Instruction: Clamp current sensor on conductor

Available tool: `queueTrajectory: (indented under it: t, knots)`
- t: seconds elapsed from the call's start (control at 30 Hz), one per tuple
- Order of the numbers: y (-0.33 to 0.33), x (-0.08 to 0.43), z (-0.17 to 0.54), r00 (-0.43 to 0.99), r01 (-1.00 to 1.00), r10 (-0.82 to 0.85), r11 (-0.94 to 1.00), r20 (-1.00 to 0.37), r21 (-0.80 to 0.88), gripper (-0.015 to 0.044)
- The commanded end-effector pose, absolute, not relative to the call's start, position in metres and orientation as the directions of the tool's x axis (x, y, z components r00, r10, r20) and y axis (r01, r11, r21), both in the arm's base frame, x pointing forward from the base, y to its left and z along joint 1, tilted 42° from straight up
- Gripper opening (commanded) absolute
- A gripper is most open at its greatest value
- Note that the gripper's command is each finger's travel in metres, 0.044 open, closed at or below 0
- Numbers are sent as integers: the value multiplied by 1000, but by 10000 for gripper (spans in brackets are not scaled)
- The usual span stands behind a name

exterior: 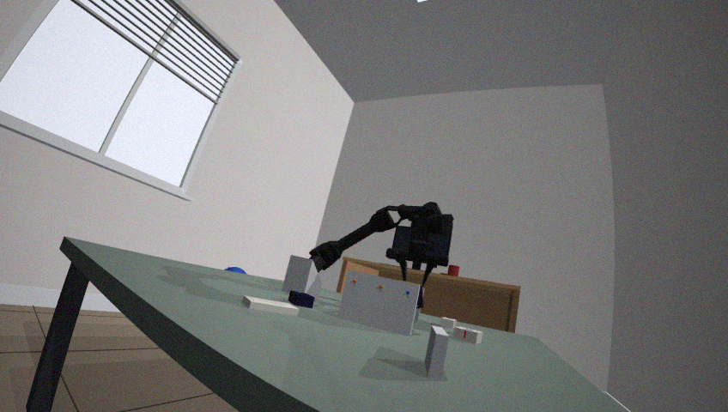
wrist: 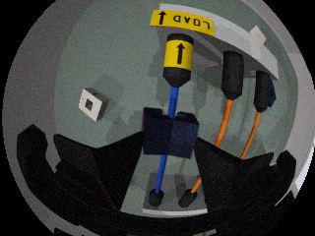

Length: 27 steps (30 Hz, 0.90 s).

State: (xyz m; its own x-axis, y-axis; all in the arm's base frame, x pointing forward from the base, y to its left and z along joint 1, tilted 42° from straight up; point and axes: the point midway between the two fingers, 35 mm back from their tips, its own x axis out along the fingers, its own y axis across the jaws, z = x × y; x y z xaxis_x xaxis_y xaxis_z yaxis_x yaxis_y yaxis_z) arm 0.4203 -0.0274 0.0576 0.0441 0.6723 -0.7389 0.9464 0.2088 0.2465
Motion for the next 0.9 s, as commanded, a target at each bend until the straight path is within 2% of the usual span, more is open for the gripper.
queueTrajectory:
  t: [0.0, 0.37, 0.87]
  knots:
    - [-28, 421, 59, 53, 946, 673, 203, -738, 253, 158]
    - [-28, 421, 59, 53, 946, 673, 203, -738, 253, 440]
    - [-4, 421, 35, 31, 946, 669, 221, -742, 238, 440]
